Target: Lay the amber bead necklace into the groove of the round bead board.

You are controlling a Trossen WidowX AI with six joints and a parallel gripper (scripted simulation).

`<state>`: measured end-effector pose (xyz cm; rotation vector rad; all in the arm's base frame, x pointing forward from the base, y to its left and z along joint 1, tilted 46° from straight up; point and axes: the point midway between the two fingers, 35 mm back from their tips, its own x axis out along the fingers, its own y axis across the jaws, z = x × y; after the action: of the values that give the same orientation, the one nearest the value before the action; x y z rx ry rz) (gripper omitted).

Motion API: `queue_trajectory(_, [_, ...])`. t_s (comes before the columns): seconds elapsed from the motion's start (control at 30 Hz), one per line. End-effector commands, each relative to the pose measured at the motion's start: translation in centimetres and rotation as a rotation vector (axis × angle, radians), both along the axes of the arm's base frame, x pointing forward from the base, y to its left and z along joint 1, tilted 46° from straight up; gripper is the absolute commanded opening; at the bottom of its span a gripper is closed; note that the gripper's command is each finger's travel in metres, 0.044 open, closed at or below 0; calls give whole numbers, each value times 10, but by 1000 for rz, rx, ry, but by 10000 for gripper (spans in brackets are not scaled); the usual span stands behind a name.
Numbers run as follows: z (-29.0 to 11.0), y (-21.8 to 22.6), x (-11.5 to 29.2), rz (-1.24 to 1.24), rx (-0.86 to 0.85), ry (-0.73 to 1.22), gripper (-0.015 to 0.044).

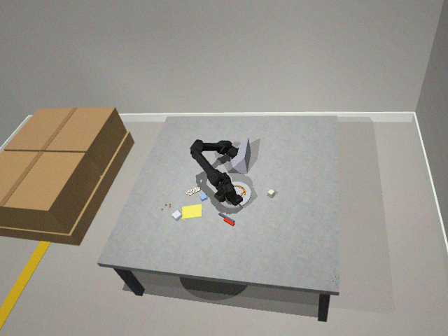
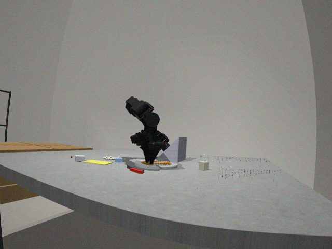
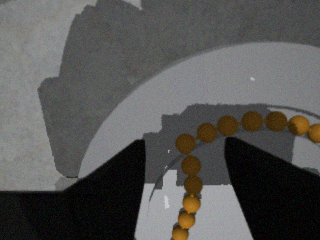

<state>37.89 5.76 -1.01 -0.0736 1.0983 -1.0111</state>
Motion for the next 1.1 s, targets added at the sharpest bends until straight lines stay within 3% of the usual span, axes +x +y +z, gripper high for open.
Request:
queue_trajectory(0.0, [0, 0, 0, 0, 0, 0, 315])
queue_trajectory(0.17, [1, 1, 0, 2, -2, 3, 440])
queue_trajectory(0.83, [4, 4, -1, 1, -5, 3, 440])
queue_trajectory(1.07, [21, 28, -13, 121, -17, 124, 256])
